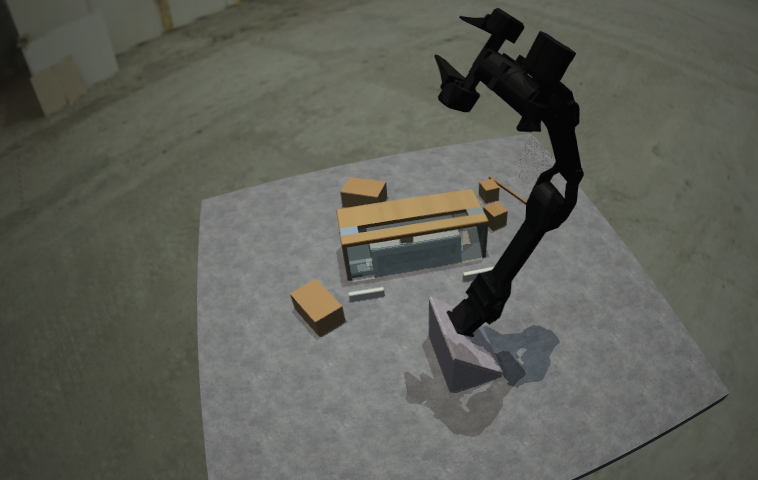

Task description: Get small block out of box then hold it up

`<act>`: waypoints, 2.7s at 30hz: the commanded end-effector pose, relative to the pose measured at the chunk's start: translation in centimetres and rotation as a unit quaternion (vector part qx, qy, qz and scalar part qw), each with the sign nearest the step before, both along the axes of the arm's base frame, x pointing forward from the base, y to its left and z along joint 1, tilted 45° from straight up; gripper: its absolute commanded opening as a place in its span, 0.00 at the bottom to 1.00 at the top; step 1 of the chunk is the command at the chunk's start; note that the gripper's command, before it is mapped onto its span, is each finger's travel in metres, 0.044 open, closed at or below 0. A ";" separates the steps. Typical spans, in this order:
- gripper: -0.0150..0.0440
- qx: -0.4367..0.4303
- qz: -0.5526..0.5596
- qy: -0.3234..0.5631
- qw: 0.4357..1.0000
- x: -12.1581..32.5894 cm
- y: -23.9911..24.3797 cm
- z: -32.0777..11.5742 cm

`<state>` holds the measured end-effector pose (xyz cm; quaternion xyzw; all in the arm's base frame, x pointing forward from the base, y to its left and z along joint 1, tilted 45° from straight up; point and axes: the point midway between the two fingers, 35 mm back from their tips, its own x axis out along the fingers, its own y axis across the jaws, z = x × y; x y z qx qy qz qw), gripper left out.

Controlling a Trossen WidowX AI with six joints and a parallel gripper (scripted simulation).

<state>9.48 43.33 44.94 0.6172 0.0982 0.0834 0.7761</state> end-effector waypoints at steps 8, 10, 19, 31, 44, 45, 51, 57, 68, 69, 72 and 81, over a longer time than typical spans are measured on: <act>0.93 -0.087 -0.020 0.042 0.995 6.7 1.7 -7.5; 0.93 -0.112 -0.037 0.061 0.991 9.0 1.4 -10.2; 0.93 -0.218 -0.136 0.181 0.949 18.4 -3.9 -22.6; 0.93 -0.282 -0.327 0.376 0.820 24.2 -18.6 -36.2; 0.93 -0.292 -0.532 0.527 0.595 20.7 -33.8 -43.0; 0.93 -0.292 -0.532 0.527 0.595 20.7 -33.8 -43.0; 0.93 -0.291 -0.532 0.527 0.595 20.8 -34.2 -43.4; 0.93 -0.289 -0.533 0.528 0.594 20.8 -34.9 -44.1; 0.93 -0.286 -0.535 0.529 0.593 20.8 -36.2 -45.3; 0.93 -0.286 -0.536 0.529 0.593 20.8 -36.3 -45.4; 0.93 -0.285 -0.536 0.530 0.592 20.8 -36.7 -45.8; 0.93 -0.282 -0.538 0.530 0.591 20.7 -37.8 -46.8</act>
